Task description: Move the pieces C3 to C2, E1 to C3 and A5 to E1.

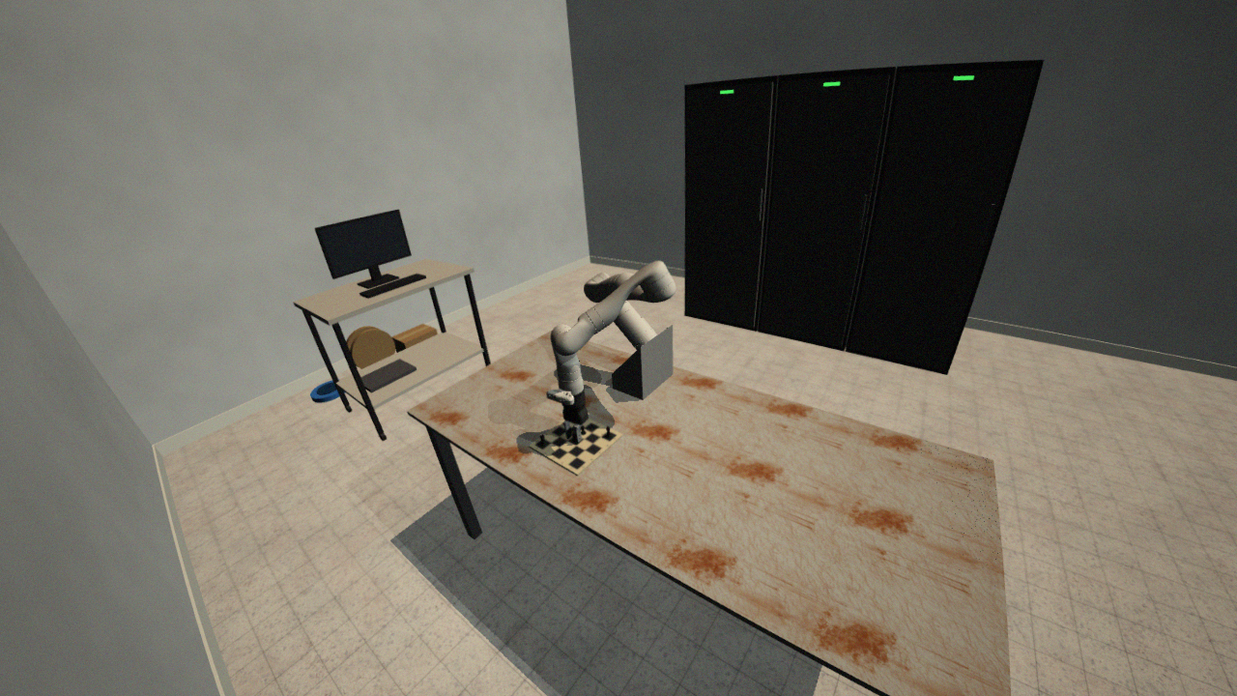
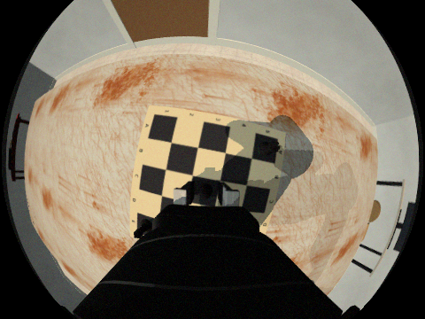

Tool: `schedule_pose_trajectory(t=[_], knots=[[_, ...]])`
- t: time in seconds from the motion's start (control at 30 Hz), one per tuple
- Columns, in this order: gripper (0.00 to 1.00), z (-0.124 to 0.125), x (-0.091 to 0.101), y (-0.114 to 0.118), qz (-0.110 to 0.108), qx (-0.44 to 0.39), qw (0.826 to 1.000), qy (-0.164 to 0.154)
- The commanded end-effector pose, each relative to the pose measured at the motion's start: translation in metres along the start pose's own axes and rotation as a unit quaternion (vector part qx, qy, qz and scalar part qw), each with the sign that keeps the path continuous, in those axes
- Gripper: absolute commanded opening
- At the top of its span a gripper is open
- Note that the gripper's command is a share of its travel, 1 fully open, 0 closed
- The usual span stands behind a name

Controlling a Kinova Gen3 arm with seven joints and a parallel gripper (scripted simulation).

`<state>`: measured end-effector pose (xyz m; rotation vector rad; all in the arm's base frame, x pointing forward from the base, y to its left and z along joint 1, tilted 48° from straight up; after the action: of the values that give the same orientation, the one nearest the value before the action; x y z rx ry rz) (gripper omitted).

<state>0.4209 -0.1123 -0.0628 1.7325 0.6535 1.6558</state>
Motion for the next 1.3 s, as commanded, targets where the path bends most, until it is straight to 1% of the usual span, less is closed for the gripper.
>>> schedule_pose_trajectory(t=[0.0, 0.77, 0.8, 1.27], knots=[[0.68, 0.0007, -0.0012, 0.0003, 0.002, 0.001, 1.000, 0.002], [0.68, 0.0007, -0.0012, 0.0003, 0.002, 0.001, 1.000, 0.002], [0.00, 0.0007, -0.0012, 0.0003, 0.002, 0.001, 1.000, 0.002], [0.00, 0.0007, -0.0012, 0.0003, 0.002, 0.001, 1.000, 0.002]])
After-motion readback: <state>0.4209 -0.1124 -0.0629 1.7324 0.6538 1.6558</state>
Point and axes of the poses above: the point where the finger pads meet when closed, its own x axis back along the fingers, its own y axis across the jaws, z = x × y, the point moved 4 cm from there along x, back along the fingers, and after that the axes turned 9 degrees about -x, right-handed, at the moved point
